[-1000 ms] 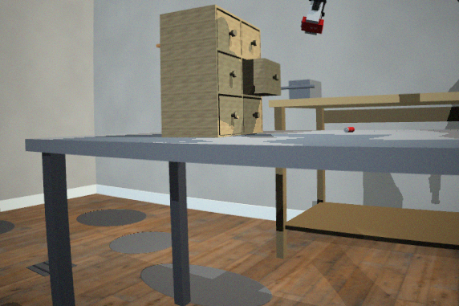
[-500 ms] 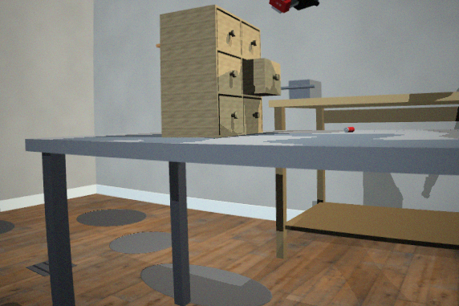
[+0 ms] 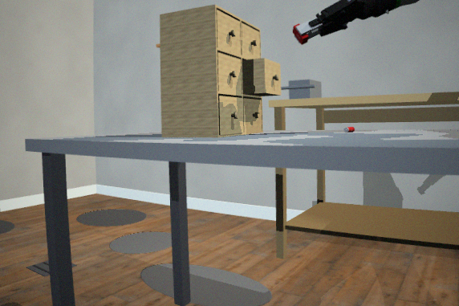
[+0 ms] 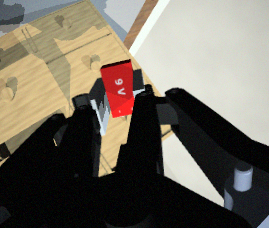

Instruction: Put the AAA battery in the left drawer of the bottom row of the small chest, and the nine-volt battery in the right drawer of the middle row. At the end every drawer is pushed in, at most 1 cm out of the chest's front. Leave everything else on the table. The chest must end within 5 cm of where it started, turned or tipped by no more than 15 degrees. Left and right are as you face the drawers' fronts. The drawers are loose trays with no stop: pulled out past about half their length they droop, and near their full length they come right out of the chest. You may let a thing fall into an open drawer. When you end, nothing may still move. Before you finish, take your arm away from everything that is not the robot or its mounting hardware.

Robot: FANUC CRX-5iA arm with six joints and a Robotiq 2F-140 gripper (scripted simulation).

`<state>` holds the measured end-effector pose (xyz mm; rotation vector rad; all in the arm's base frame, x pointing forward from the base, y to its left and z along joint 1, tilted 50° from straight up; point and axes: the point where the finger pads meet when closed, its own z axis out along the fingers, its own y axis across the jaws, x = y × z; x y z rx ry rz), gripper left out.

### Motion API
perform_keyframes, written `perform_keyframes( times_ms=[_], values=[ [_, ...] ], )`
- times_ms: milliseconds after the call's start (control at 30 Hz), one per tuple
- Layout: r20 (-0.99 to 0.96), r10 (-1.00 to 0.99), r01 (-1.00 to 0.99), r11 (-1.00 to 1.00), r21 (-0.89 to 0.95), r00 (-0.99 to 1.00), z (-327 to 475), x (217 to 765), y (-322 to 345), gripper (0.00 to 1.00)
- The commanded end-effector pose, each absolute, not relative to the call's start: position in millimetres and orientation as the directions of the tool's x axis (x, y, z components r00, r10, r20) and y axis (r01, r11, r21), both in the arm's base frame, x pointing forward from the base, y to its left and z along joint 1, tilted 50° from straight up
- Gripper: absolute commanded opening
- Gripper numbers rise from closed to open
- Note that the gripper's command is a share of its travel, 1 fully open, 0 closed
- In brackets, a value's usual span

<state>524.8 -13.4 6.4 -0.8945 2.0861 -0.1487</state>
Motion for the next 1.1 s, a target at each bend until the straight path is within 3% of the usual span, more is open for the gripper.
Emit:
perform_keyframes(
  times_ms=[0, 333, 1067],
  values=[
    [-0.639, -0.693, -0.353, 0.721, -0.597, -0.335, 29, 515, -42, 0.14],
    [-0.58, -0.755, -0.131, 0.637, -0.76, -0.306, 41, 507, -62, 0.14],
    [-0.58, -0.755, -0.129, 0.637, -0.76, -0.306, 42, 531, -56, 0.14]
  ],
)
